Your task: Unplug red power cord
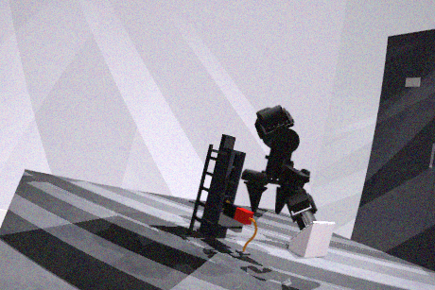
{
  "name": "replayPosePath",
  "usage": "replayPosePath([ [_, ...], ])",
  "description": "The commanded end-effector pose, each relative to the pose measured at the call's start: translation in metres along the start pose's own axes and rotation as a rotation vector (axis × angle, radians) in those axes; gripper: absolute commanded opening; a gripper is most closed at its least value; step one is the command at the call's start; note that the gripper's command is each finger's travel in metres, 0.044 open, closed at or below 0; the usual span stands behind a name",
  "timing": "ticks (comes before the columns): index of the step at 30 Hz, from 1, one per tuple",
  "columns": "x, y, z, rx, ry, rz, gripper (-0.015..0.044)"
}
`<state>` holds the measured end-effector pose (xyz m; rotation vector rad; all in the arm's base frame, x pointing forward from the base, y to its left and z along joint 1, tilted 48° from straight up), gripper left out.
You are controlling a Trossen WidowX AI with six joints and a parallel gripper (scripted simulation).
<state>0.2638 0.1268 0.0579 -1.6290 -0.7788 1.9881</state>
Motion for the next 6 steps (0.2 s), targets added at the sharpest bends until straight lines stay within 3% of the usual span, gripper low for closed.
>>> replayPosePath([
  [1, 0.0008, 0.0011, 0.0002, 0.007, 0.002, -0.001, 0.044],
  [6, 0.0008, 0.0011, 0.0002, 0.007, 0.002, -0.001, 0.044],
])
Point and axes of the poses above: the point midway between the two fingers, 35 mm back from their tips, its own y axis out along the fingers, its own z axis across the jaws, x = y × z, the point moved 4 cm from there along -y, back along the fingers, and after that the axes turned 6 degrees about -y, right-handed, at the moved point
